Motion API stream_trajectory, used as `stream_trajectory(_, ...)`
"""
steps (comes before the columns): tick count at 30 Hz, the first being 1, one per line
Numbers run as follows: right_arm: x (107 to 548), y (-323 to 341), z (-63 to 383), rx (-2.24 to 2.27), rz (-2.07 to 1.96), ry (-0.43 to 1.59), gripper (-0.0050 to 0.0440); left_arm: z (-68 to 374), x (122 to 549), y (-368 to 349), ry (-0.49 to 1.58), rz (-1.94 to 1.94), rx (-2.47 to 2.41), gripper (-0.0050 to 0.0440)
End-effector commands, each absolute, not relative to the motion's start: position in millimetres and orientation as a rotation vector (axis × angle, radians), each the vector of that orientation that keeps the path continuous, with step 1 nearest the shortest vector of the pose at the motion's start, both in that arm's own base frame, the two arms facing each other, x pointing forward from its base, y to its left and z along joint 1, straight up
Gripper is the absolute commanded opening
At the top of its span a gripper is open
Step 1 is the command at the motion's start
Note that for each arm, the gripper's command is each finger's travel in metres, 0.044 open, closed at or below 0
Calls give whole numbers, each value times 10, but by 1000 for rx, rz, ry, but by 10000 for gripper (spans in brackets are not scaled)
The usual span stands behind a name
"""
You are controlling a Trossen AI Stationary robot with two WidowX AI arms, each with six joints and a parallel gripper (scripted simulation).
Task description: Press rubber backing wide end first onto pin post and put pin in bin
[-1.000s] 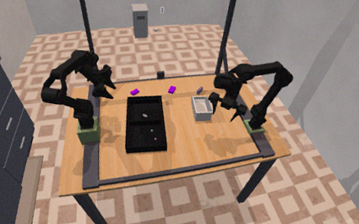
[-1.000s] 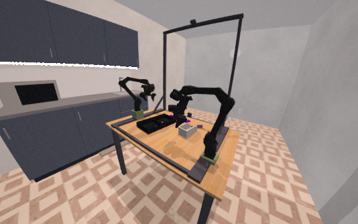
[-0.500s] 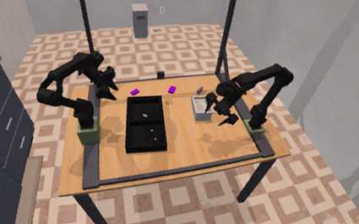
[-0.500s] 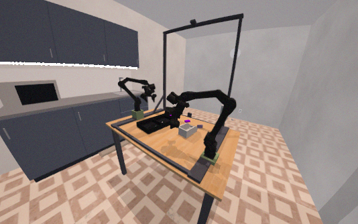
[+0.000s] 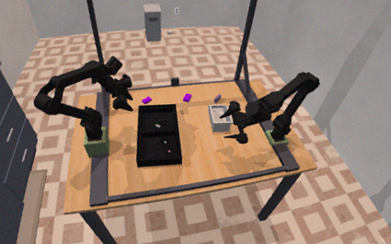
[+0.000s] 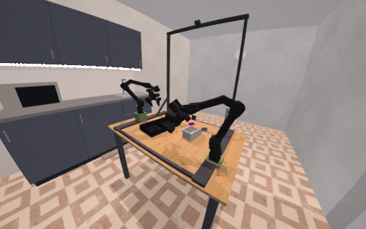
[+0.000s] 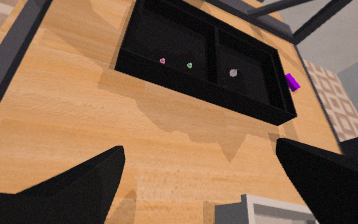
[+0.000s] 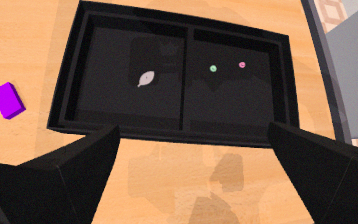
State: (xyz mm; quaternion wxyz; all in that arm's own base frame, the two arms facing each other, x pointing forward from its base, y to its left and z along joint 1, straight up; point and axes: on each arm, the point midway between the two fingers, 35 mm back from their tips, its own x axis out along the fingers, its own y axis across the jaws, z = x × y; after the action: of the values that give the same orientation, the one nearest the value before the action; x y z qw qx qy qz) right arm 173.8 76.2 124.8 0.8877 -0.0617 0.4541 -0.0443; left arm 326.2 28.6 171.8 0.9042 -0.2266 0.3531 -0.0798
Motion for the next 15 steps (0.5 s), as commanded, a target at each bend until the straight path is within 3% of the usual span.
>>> stream_trajectory(1, 1837, 773, 1185, -133, -56, 971, 440, 1826, 3286, 303, 581, -298, -381, 440)
stream_trajectory(15, 2343, 827, 960, -152, 101, 1064, 440, 2019, 3149, 328, 225, -534, -41, 440)
